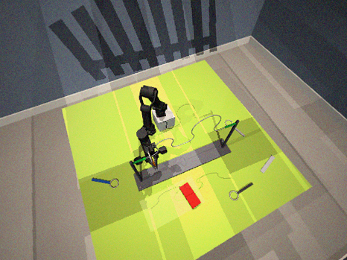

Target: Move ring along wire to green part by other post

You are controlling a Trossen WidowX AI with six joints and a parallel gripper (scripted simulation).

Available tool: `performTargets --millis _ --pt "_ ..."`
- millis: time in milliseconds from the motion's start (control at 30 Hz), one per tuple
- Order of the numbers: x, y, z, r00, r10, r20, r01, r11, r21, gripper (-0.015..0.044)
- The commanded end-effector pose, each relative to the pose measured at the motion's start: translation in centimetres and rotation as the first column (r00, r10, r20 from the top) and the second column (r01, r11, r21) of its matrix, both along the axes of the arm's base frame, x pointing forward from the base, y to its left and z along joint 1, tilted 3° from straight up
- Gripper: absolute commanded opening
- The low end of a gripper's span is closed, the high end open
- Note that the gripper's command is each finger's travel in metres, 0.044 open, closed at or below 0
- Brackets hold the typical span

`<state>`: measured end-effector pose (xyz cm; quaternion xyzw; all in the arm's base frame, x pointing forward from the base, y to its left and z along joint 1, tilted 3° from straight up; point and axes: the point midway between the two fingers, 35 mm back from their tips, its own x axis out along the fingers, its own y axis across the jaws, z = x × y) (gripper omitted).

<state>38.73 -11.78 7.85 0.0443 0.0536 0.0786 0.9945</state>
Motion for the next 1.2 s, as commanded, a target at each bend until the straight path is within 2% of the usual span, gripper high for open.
performTargets --millis 0,533,1167 --pt "-0.3 1.1 0.0 1.0 -0.004 -0.01 0.004 0.999 0.046 -0.015" --pt "-1.0 5.8 1.3 0.999 -0.001 -0.053 0.018 0.947 0.32 -0.015" --pt "-3.7 9.2 4.4 0.958 0.148 -0.245 0.016 0.827 0.562 -0.015"
